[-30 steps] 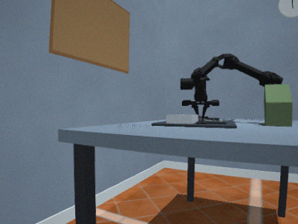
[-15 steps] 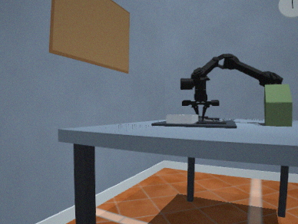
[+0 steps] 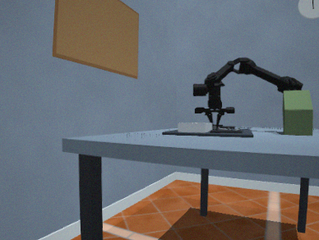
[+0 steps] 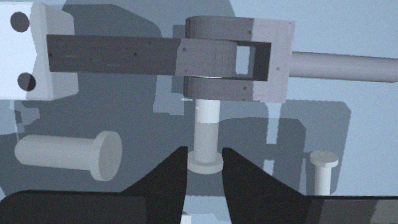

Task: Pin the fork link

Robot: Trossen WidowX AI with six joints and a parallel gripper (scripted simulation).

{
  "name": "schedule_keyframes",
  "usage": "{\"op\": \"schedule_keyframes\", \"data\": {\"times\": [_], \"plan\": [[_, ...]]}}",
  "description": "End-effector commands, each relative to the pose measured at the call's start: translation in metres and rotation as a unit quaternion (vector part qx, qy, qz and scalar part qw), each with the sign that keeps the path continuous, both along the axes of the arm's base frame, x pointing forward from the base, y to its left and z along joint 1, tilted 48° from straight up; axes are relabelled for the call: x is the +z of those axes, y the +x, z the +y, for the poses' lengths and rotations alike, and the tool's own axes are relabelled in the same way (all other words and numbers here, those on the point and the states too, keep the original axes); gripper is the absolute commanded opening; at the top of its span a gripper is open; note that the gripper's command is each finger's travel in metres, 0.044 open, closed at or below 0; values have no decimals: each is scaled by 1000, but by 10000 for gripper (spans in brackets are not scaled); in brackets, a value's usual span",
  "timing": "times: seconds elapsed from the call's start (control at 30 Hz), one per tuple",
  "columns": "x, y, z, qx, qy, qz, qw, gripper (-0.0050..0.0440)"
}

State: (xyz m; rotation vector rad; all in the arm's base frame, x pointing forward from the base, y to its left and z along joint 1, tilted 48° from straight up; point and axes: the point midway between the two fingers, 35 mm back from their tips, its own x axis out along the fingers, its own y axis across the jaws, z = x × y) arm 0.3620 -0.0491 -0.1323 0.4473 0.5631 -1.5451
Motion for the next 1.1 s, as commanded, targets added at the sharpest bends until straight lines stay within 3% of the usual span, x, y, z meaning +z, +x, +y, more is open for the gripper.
{"op": "schedule_keyframes", "data": {"times": [0.0,1.07], "plan": [[4,6,4,2,4,-11,1000,-50],[8,6,3,2,12,-11,1000,-50]]}}
